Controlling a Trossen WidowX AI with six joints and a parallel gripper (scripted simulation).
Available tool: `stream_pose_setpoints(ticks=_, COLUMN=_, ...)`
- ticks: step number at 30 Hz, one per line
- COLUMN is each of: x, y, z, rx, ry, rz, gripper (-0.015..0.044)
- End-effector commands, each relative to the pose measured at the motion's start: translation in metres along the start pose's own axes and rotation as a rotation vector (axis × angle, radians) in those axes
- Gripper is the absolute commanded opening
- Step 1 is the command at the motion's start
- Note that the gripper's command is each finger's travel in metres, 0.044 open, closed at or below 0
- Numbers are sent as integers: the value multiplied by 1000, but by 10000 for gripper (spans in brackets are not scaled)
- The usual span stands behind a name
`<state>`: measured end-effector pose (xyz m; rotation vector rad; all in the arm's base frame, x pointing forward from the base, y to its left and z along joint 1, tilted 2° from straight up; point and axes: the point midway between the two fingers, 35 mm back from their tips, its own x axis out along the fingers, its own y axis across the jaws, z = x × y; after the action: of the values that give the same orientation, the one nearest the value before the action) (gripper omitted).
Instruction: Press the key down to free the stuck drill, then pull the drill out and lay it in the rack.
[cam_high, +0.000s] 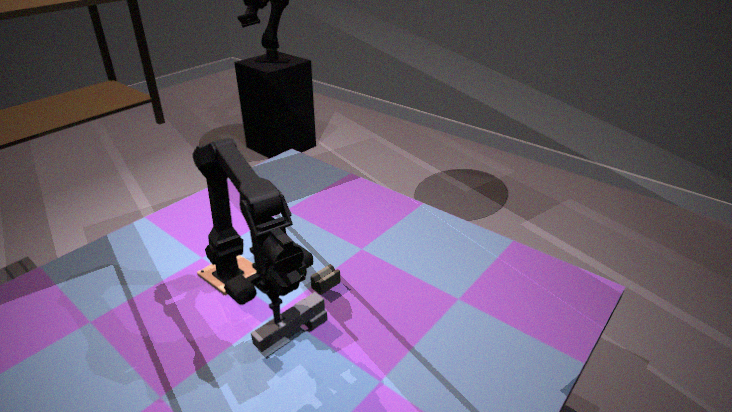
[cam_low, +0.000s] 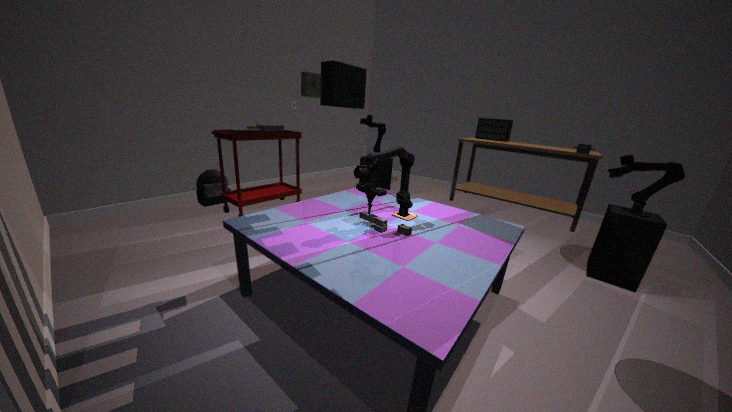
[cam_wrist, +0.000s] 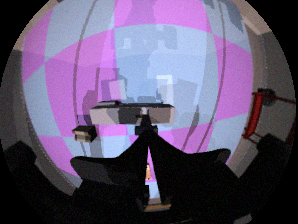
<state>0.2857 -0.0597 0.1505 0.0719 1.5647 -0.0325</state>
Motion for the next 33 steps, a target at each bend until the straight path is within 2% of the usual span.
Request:
stream_pose_setpoints(ticks=1, x=5, y=4, z=-1, rx=3, ry=0, rz=7, gripper=0)
stream_pose_setpoints(ticks=33, x=3, y=4, z=1, rx=3, ry=0, rz=7, gripper=0)
